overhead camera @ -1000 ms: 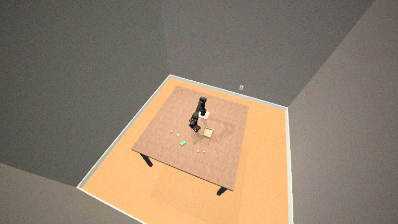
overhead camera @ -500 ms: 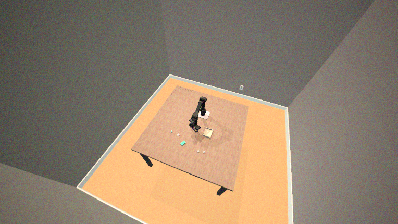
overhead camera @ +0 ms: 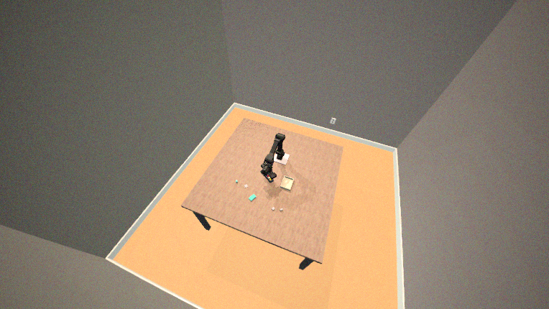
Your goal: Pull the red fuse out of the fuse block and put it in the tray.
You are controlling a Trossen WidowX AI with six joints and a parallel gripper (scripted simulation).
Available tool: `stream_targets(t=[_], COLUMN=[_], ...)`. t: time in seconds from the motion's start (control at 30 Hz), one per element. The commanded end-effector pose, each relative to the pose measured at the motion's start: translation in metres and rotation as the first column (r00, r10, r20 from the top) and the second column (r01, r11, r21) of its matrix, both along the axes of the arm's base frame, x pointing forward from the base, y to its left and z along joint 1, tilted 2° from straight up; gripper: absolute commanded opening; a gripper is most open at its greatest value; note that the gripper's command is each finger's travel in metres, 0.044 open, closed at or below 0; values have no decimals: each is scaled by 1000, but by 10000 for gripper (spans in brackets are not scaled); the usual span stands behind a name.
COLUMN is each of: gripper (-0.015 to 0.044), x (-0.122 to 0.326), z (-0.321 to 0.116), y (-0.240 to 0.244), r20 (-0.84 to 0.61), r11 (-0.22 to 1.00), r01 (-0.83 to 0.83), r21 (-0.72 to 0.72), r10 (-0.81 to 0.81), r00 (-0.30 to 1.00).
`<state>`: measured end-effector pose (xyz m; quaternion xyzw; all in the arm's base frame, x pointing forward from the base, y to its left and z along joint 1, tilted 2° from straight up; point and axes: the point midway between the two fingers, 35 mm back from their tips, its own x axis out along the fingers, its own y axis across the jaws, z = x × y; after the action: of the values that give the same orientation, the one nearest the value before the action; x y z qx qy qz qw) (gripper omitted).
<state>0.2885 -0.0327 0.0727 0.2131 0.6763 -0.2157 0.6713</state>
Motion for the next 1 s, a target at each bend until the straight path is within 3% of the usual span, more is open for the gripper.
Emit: stream_targets(t=[0.0, 0.97], gripper=[0, 0], x=[1, 1], z=[4, 18], y=[0, 0], r20=[4, 4], r11=[1000, 1000], r01=[1, 1], r21=[0, 1], r10=[-1, -1], r00=[1000, 1000])
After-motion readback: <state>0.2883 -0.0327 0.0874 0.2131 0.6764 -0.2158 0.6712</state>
